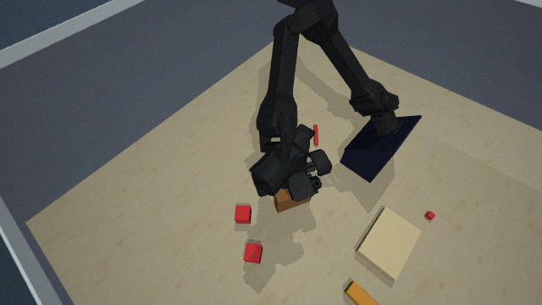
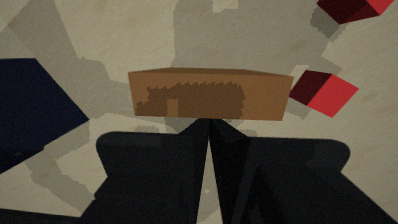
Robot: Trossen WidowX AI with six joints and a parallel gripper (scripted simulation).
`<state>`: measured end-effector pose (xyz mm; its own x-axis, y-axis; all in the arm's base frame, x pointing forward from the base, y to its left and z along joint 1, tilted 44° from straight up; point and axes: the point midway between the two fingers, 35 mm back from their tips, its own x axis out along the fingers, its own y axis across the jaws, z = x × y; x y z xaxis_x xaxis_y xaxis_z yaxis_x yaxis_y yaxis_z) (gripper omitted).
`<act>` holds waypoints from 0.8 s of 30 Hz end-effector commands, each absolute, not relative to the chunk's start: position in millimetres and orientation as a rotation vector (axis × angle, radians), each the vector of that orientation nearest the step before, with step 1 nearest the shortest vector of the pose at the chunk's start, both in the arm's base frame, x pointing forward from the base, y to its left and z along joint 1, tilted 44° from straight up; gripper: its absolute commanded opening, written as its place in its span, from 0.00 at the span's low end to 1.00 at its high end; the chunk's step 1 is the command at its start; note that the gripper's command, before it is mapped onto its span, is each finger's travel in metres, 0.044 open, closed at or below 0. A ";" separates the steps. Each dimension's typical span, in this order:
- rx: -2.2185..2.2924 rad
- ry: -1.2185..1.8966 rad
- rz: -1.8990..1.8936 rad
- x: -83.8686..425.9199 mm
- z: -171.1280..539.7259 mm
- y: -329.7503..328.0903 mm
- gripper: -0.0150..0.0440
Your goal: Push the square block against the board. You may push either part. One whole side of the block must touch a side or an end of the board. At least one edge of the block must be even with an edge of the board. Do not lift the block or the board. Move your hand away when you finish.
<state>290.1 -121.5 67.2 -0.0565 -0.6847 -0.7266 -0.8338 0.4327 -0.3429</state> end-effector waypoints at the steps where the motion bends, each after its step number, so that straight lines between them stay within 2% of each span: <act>1: -1.300 1.796 0.206 292.7 63.3 -119.6 0.25; 24: -1.300 1.795 0.205 308.7 44.6 -101.2 0.25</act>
<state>307.6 -103.1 47.9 -0.0552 -0.6869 -0.7246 -0.8331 0.4318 -0.3458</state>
